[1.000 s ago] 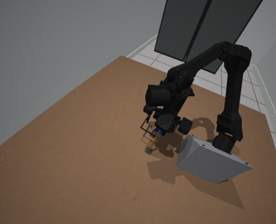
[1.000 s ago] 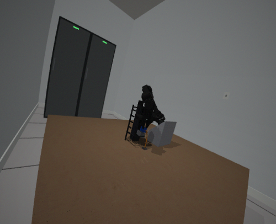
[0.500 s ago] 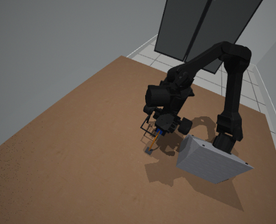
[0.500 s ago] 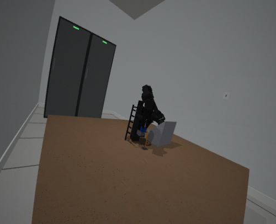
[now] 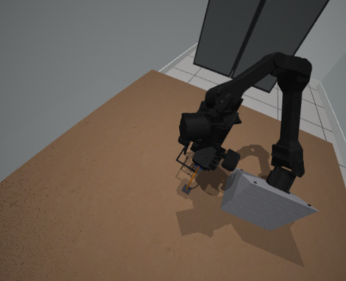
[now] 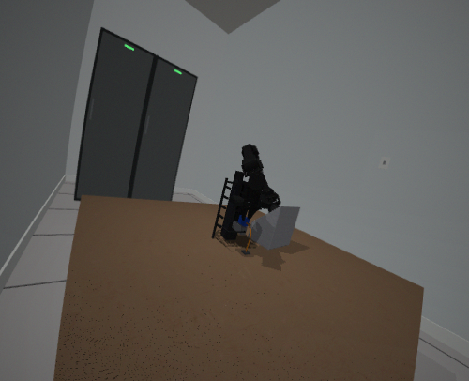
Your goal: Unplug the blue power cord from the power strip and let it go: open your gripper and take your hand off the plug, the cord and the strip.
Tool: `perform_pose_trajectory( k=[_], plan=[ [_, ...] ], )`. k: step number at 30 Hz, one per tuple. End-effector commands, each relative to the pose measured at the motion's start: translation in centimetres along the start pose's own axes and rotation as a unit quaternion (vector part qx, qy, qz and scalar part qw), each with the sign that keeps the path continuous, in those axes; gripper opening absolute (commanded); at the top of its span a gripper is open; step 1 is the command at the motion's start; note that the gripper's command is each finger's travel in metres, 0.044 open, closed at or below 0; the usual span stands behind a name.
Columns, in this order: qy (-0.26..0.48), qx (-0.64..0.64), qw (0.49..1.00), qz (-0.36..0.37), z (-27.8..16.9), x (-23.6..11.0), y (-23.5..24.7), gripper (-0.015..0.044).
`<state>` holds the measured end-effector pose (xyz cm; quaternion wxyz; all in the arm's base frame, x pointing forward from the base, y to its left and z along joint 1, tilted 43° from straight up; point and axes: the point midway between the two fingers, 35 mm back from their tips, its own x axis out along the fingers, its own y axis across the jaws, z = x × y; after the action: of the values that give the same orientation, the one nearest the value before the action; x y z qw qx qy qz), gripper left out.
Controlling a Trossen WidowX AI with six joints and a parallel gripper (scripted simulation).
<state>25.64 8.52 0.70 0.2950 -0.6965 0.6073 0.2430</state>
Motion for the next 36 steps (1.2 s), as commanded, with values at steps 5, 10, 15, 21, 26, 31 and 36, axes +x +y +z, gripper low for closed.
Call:
perform_pose_trajectory(
  k=[5,10,15,21,26,31,36],
  plan=[
    [-0.034,0.002,0.999,-0.004,3.4,-1.0,-0.3,0.0],
    [-0.034,0.002,0.999,-0.004,4.2,-1.2,-0.2,0.0],
    [-0.033,0.002,0.999,-0.003,5.0,-1.4,-0.2,0.0],
    [-0.033,0.001,0.999,-0.003,5.6,-1.5,-0.1,0.0026],
    [-0.031,0.001,1.0,-0.003,5.1,-1.3,-0.1,0.0157],
    [-0.031,0.001,1.0,-0.003,5.1,-1.3,-0.1,0.0289],
    [-0.032,0.001,0.999,-0.003,6.8,-1.9,-0.2,0.042]
  ],
)
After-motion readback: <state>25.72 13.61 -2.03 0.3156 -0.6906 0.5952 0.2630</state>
